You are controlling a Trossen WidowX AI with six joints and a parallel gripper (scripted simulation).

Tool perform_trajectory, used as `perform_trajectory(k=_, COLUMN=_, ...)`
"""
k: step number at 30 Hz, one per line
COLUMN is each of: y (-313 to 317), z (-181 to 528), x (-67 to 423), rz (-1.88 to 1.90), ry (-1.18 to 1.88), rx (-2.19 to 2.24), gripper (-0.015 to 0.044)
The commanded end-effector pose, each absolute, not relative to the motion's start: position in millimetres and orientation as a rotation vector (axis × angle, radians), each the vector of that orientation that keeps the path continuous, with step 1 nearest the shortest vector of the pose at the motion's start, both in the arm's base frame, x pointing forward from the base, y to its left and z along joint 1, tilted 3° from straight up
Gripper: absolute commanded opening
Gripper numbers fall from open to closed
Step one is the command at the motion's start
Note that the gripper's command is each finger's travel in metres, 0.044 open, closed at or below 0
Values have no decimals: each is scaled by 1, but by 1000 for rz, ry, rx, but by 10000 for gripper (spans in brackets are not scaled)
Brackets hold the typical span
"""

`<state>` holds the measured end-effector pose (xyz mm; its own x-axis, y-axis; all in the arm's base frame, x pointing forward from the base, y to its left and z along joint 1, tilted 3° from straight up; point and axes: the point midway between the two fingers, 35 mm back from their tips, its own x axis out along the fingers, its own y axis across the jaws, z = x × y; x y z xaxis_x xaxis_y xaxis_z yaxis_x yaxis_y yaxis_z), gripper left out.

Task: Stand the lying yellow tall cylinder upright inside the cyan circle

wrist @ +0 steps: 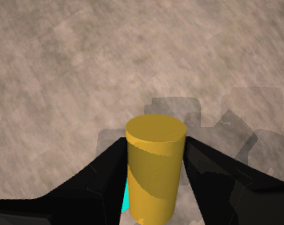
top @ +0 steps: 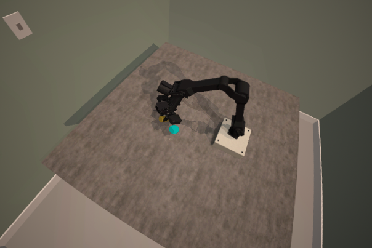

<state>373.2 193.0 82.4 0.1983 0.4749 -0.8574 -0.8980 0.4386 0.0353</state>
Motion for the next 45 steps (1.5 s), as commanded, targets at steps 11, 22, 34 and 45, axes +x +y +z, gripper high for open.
perform_trajectory(k=11, y=193, z=79, x=381, rz=1030, ry=870, rx=-463, gripper=105)
perform_trajectory(k=22, y=193, z=77, x=387, rz=1033, ry=814, rx=-407, gripper=105)
perform_trajectory(k=34, y=192, z=76, x=391, rz=1039, ry=752, rx=-348, gripper=105)
perform_trajectory(k=45, y=191, z=76, x=394, rz=1047, ry=695, rx=-299, gripper=105)
